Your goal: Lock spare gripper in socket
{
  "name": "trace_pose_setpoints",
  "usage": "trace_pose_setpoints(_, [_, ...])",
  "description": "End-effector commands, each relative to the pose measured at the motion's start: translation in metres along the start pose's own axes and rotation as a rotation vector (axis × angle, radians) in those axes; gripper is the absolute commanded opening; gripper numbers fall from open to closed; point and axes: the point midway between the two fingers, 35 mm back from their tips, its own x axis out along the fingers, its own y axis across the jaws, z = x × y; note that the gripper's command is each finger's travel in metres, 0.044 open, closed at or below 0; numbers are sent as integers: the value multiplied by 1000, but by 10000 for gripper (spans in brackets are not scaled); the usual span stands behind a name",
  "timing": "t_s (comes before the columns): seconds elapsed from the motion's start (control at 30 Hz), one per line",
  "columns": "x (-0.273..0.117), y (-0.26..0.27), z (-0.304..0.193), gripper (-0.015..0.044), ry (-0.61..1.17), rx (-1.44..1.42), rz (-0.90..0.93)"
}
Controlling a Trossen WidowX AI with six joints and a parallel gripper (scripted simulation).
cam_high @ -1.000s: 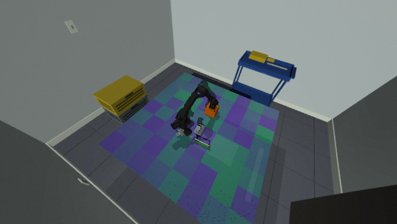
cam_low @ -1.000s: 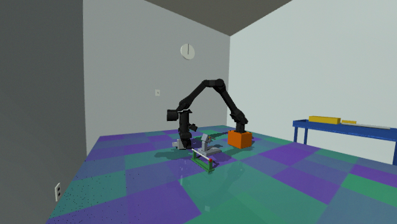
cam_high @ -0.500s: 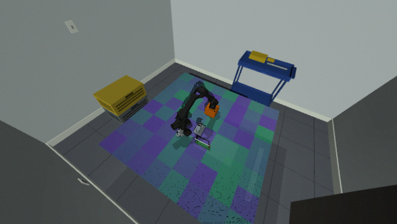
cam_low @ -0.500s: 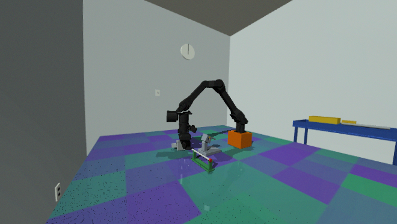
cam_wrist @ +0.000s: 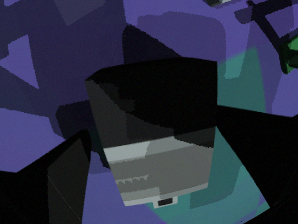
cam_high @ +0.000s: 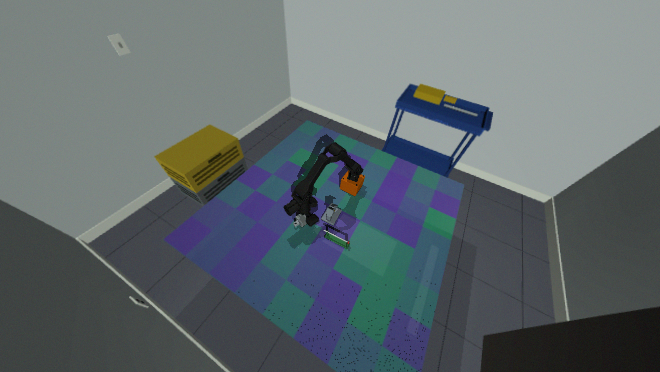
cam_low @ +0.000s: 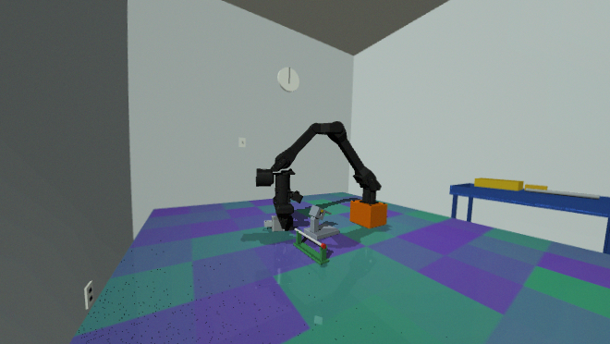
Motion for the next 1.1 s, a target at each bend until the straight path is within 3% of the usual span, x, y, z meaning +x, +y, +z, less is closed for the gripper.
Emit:
trace_pose_setpoints(0.0, [-9,0,-1,440,3,0,0])
trace_pose_setpoints(0.47, [-52,0,3,440,-6,0,0])
trace_pose_setpoints(1.07, [-49,0,3,440,-6,0,0])
